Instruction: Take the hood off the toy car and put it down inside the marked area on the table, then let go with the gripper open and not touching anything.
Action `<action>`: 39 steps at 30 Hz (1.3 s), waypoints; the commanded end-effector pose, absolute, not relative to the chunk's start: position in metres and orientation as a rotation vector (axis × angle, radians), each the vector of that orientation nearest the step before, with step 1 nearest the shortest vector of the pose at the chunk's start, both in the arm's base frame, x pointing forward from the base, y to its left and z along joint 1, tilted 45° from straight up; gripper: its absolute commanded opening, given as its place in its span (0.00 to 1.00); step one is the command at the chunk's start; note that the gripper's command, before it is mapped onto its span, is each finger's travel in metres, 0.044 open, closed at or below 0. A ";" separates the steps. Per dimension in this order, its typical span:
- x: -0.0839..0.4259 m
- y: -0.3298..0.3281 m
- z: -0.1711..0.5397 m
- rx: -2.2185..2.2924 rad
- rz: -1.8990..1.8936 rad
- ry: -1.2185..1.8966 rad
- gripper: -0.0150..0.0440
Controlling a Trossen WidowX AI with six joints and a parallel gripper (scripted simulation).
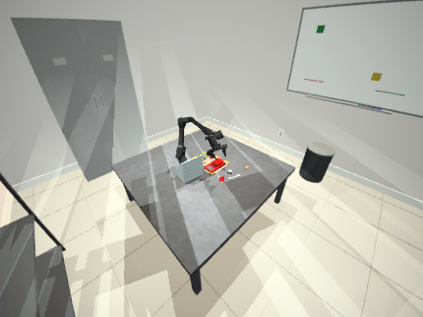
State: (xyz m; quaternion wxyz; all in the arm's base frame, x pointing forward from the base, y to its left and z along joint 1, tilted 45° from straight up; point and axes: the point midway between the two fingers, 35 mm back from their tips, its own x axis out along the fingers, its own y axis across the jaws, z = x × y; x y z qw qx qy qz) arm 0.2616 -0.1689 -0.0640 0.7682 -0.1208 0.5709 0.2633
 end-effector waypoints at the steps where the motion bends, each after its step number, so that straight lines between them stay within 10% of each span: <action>1: 0.297 -0.120 -0.056 0.010 0.632 1.271 1.00; 10: 0.338 -0.029 -0.034 0.482 0.716 1.429 1.00; 39: 0.340 -0.021 -0.044 0.490 0.717 1.433 1.00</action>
